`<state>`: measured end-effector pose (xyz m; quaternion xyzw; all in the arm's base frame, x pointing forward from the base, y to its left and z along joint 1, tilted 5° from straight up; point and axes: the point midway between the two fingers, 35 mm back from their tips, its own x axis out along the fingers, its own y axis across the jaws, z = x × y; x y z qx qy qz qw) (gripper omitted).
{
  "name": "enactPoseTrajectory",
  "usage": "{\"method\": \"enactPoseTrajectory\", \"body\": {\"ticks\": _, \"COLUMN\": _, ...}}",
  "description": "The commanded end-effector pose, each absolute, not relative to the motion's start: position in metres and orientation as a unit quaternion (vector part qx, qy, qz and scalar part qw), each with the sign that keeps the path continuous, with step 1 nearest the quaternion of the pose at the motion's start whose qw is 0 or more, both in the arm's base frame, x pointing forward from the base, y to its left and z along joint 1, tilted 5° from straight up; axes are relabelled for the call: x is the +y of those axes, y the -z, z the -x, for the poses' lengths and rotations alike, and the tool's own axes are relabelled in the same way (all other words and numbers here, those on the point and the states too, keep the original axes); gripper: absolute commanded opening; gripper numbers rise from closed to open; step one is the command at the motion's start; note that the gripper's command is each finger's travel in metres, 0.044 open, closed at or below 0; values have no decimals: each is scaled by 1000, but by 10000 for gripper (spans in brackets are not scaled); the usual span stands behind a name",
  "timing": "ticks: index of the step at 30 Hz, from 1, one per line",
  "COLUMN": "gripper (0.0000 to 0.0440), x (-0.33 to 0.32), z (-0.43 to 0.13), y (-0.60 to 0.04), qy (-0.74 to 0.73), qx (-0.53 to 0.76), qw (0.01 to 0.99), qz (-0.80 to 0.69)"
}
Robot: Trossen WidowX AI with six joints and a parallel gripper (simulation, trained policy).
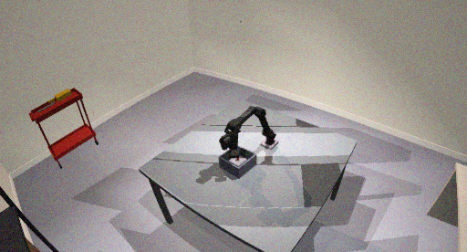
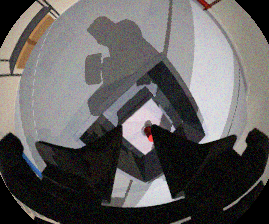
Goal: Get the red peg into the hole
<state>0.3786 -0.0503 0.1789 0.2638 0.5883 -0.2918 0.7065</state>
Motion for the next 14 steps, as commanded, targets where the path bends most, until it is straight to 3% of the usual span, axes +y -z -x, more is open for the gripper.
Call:
{"method": "enactPoseTrajectory", "body": {"ticks": 1, "gripper": 166, "x": -48, "z": -382, "y": -181, "qy": 296, "qx": 600, "qw": 691, "qz": -273}}
{"method": "enactPoseTrajectory", "body": {"ticks": 14, "gripper": 175, "x": -40, "z": -402, "y": -195, "qy": 310, "qx": 607, "qw": 670, "qz": -294}}
